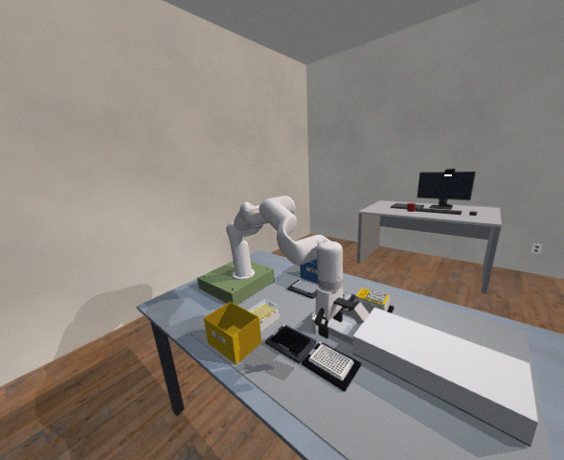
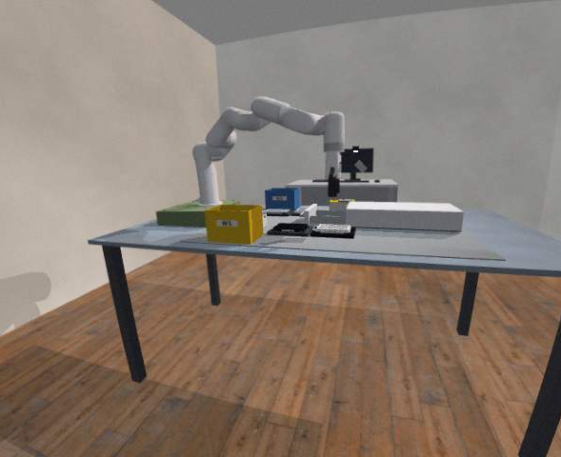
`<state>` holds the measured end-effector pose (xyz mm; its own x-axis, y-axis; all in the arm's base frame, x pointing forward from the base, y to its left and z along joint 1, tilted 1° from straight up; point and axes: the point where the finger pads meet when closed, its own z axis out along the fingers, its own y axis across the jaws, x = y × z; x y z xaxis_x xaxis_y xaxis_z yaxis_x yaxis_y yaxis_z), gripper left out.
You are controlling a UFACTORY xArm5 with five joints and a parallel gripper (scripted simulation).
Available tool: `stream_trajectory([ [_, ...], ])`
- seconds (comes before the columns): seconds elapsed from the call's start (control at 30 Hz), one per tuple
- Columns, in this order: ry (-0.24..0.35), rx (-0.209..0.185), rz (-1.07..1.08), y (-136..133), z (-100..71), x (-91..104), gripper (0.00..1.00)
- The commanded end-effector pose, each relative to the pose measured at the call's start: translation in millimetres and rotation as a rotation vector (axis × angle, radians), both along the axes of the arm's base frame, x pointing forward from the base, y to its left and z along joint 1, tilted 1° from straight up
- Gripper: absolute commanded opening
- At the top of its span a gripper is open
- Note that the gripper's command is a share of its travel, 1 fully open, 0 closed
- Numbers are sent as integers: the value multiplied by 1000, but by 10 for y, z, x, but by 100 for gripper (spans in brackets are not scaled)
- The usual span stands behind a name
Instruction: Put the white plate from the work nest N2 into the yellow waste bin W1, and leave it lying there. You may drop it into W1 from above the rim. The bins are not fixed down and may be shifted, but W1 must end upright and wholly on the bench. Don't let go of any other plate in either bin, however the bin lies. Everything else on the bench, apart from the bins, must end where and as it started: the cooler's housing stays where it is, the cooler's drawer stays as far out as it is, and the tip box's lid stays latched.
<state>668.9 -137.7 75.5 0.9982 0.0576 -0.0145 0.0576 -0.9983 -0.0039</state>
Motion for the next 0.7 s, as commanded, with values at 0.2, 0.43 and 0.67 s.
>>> stream_trajectory([
  [0.2, -5, -1, 0, -4, -43, 11, 100],
  [0.43, -5, -1, 0, -6, -127, 10, 100],
  [0.67, -5, -1, 0, -8, -243, 8, 100],
])
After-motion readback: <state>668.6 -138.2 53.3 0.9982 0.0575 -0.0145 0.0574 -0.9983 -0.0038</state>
